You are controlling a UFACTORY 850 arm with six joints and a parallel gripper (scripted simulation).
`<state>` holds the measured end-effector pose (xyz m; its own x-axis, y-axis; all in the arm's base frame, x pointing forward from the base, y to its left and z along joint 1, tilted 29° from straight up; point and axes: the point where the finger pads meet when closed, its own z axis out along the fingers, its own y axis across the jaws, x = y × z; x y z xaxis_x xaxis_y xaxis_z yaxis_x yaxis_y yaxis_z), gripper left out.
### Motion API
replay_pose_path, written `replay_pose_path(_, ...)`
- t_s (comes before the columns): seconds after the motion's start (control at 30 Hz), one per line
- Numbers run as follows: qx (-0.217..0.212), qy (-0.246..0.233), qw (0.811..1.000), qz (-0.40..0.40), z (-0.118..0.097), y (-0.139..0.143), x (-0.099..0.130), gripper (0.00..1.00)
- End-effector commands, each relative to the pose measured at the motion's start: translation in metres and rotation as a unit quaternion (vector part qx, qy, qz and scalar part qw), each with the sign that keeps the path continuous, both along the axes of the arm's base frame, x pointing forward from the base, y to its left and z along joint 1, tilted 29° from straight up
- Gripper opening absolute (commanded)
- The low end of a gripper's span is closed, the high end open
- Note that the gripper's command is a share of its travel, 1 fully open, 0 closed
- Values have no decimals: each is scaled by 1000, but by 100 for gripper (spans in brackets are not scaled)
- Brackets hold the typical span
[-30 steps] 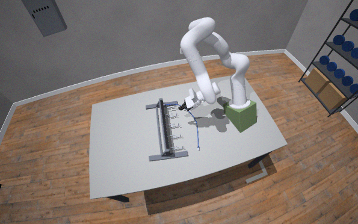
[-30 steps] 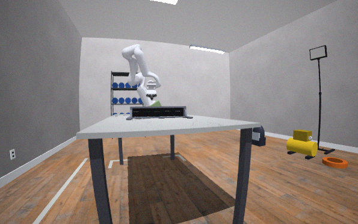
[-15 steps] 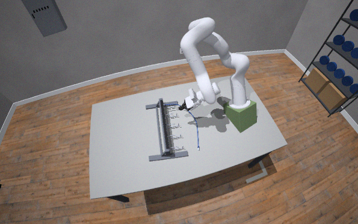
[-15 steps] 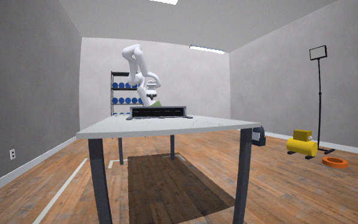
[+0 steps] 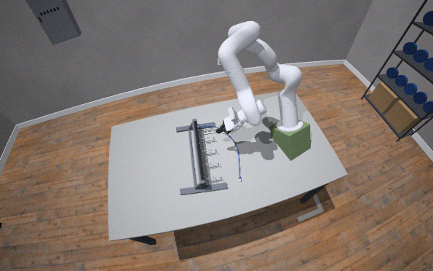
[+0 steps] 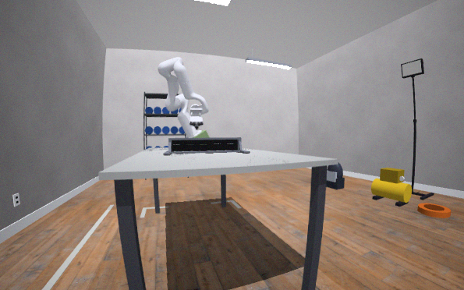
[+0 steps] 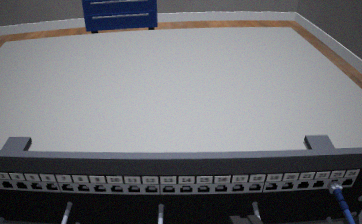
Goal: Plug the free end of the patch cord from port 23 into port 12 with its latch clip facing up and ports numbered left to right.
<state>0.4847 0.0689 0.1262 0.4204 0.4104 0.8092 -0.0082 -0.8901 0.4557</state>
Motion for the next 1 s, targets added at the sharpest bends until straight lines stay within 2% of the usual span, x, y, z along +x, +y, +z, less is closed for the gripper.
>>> replay_pose_path(0.0, 0, -1, 1000, 0, 0, 0, 0, 0)
replay_pose_path(0.6, 0, -1, 1000, 0, 1, 1, -1, 0)
replay_pose_path(0.97, 0, -1, 1000, 0, 9, 5, -21, 0)
